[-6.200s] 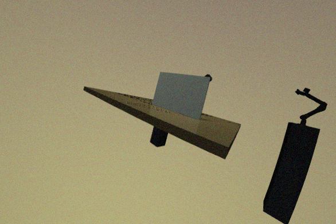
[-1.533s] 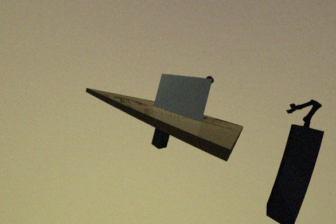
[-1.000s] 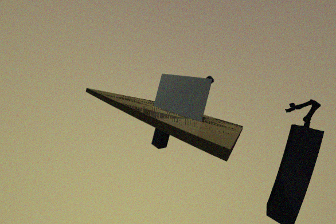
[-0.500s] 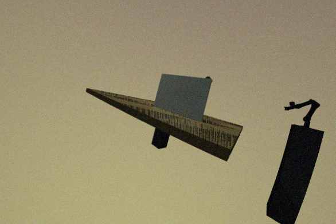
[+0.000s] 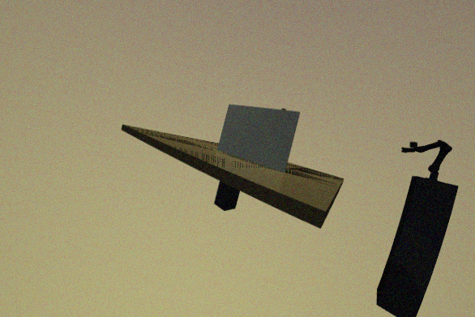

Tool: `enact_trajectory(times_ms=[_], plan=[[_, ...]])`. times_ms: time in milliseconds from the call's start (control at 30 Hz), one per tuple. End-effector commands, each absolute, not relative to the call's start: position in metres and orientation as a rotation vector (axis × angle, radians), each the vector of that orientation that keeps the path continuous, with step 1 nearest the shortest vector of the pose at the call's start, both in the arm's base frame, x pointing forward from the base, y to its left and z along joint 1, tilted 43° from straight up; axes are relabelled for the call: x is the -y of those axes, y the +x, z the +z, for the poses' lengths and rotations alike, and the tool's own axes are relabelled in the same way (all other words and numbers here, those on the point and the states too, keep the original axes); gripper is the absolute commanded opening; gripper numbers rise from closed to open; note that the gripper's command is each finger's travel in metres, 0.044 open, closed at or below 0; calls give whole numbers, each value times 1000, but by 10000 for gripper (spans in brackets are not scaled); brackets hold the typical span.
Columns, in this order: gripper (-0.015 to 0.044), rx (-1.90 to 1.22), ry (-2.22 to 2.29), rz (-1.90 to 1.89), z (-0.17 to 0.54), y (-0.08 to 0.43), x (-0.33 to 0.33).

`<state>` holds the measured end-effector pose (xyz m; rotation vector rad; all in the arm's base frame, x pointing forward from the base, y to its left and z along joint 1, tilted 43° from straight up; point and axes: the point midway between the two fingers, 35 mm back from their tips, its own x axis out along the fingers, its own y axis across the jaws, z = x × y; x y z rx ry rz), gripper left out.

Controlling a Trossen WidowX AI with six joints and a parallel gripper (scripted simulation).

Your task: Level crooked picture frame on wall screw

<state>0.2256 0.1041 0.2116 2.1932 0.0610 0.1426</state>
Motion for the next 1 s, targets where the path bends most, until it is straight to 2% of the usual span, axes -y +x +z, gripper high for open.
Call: enact_trajectory(times_ms=[0, 333, 967], plan=[[260, -46, 2193, 142, 217, 209, -97], [260, -29, 2210, 119, 214, 171, -66], [260, -60, 2170, 99, 215, 170, -65]])
